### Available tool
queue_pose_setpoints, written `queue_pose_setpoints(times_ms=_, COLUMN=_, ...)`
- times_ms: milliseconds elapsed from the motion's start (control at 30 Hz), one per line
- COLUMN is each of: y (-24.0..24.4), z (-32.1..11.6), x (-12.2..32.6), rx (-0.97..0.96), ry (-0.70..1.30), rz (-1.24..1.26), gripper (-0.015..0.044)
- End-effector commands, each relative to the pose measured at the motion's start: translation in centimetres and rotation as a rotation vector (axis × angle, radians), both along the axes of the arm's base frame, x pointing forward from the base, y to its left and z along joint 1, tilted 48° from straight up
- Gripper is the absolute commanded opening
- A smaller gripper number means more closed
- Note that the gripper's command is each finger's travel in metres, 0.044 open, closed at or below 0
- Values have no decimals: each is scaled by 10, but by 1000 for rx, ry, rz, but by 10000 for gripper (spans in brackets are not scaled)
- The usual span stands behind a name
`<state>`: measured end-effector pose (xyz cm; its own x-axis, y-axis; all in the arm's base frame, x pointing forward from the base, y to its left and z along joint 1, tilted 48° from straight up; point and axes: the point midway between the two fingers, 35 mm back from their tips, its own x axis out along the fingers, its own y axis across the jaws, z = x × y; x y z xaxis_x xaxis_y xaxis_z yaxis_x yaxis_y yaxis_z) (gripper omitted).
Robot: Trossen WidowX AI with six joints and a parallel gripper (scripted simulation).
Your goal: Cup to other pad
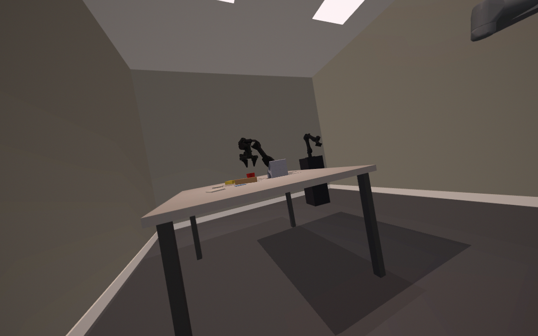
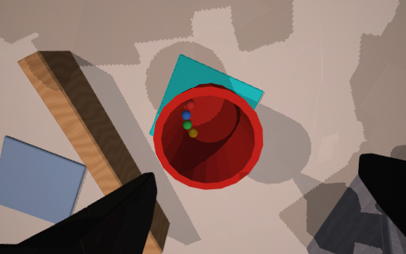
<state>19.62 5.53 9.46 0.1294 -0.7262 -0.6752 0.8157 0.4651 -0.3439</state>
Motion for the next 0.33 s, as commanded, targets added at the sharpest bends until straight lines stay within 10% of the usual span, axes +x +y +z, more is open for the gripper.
queue_pose_setpoints(times_ms=0, y=9, z=6, x=-1, rx=-3, ry=6, rz=-3, gripper=440)
queue_pose_setpoints(times_ms=300, y=14, z=15, x=-1, rx=0, ry=-1, rz=0, gripper=440)
